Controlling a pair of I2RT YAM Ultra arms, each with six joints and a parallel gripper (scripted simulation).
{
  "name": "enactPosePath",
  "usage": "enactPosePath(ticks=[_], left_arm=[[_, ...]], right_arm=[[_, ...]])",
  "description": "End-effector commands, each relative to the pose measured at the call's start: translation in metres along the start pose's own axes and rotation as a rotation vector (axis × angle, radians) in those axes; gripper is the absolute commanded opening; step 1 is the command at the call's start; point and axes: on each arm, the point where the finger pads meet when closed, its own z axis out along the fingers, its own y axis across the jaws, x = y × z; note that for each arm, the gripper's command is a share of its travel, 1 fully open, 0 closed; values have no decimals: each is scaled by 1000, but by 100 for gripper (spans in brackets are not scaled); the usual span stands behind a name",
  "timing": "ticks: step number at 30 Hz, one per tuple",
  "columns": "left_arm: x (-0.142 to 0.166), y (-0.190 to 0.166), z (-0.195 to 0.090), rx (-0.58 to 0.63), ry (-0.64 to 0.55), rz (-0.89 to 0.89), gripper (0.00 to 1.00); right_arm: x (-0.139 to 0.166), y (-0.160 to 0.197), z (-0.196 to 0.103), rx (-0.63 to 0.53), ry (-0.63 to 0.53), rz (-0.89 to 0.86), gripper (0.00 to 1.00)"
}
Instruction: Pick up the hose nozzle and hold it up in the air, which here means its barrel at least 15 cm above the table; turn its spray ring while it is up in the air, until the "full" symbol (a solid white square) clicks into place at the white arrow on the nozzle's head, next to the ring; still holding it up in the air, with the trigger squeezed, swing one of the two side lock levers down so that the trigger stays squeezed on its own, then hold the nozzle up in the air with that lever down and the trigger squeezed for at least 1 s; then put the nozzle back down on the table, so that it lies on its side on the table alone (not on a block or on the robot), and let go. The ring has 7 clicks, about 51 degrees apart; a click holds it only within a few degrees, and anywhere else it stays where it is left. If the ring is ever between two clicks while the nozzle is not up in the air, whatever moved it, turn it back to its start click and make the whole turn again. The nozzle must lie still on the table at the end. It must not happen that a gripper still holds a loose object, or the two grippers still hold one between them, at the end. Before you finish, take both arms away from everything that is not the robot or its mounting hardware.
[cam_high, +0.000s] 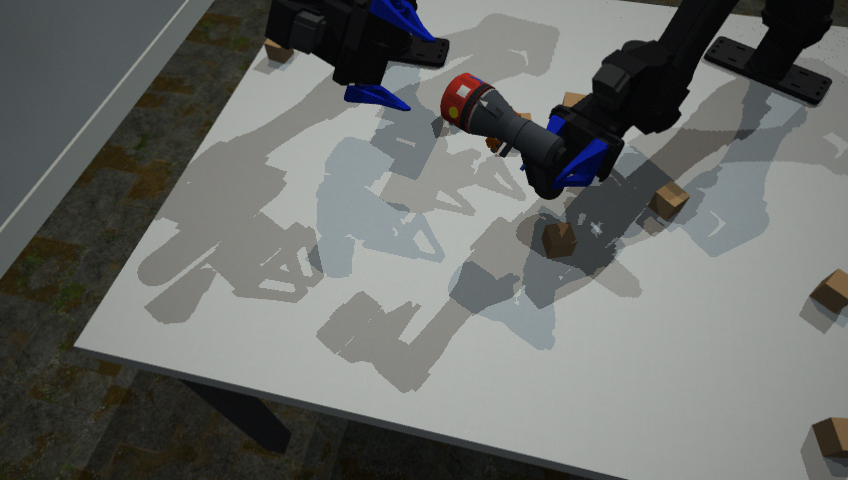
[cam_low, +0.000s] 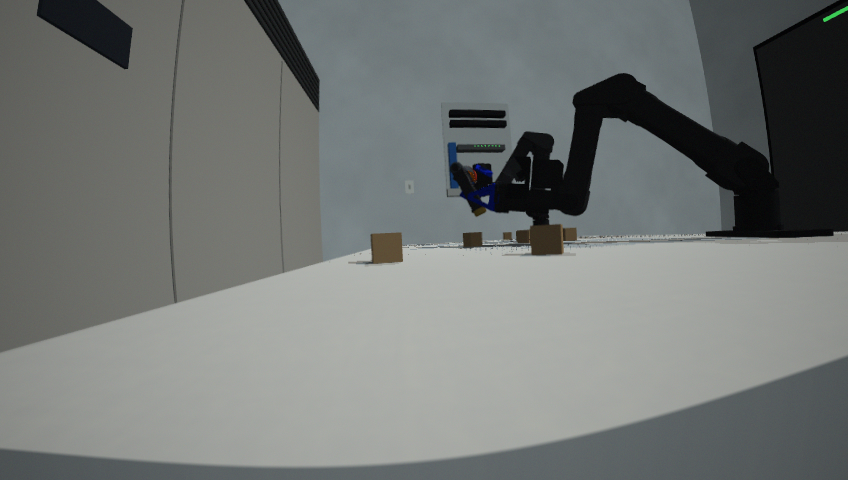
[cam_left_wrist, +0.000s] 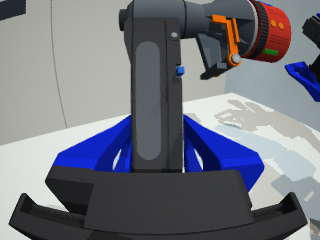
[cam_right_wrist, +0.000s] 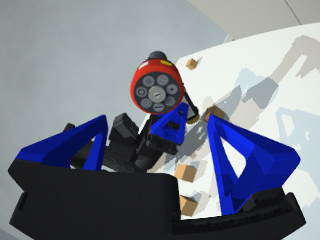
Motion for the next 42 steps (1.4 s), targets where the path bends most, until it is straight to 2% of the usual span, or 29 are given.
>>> enactPosePath(ticks=[1,8,9,28,42], left_arm=[[-54,3,11,-9,-158,-49,36],[-54,3,11,-9,-158,-49,36],[-54,3,11,-9,-158,-49,36],[-54,3,11,-9,-157,-49,36],[-54,3,11,-9,-157,-49,36]], right_arm=[[-11,6,5,-16,-3,-59,87],[-10,13,5,-24,2,-71,87],[-11,12,4,-20,-2,-70,37],[-14,13,6,-7,-6,-38,37],[-65,31,28,80,-16,134,37]])
